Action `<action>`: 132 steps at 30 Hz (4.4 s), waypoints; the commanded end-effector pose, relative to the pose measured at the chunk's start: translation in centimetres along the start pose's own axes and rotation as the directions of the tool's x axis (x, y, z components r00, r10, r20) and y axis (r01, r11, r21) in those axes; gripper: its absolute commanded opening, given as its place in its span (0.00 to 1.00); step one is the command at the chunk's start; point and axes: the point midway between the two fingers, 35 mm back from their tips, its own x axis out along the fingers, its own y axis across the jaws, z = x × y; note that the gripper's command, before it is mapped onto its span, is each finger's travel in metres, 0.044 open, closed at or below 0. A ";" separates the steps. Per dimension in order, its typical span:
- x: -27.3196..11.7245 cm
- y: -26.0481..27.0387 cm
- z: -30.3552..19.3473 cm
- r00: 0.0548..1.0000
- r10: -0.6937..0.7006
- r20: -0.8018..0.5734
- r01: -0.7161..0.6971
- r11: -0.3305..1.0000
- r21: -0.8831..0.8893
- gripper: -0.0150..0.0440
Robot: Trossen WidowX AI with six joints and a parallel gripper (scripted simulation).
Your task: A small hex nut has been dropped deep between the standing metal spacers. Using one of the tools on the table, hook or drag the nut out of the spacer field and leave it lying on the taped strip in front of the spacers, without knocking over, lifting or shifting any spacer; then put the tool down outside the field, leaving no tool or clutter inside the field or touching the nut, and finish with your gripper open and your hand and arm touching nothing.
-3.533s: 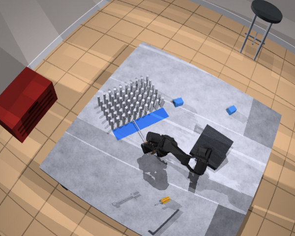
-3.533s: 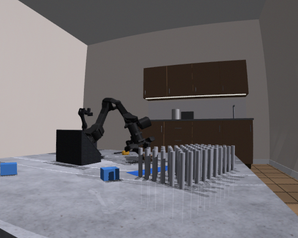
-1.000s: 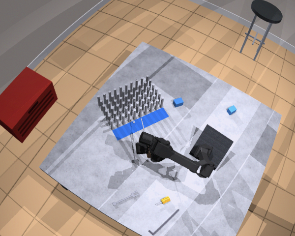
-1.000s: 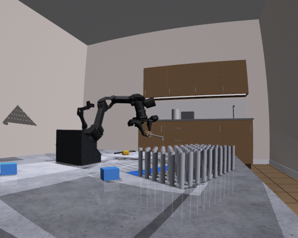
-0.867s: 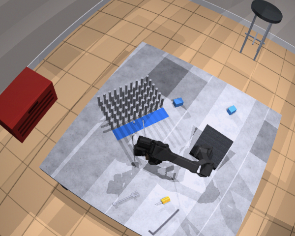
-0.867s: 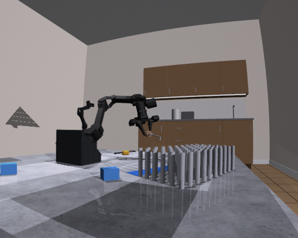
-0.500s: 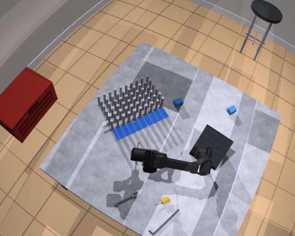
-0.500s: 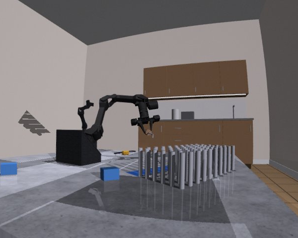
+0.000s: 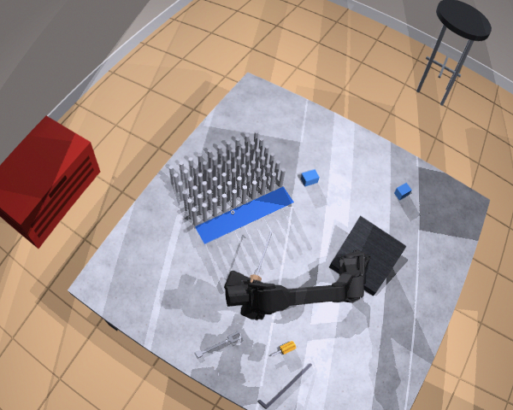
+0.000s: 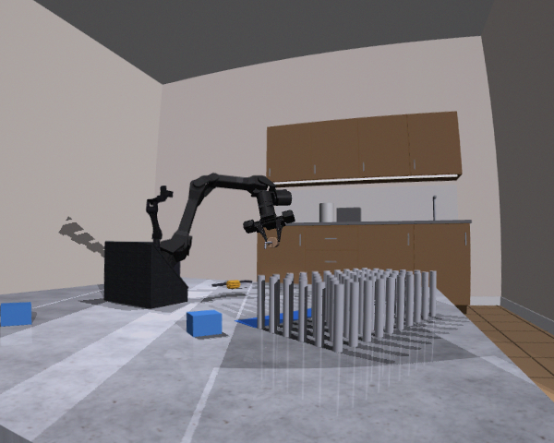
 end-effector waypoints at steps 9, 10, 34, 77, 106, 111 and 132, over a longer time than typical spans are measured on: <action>-0.7 0.2 0.9 1.000 -0.010 -0.021 0.011 0.998 0.055 0.25; -0.7 0.2 1.0 1.000 -0.010 -0.021 0.011 0.998 0.055 0.25; 1.3 0.1 1.7 1.000 -0.008 -0.021 0.009 0.998 0.055 0.25; 4.9 0.5 3.0 1.000 -0.006 -0.021 0.008 0.998 0.056 0.25; 7.3 1.1 3.9 1.000 -0.006 -0.020 0.007 0.998 0.057 0.25; 7.8 1.2 4.1 1.000 -0.006 -0.020 0.007 0.998 0.057 0.25; 9.5 1.8 4.7 1.000 -0.006 -0.018 0.007 0.998 0.058 0.25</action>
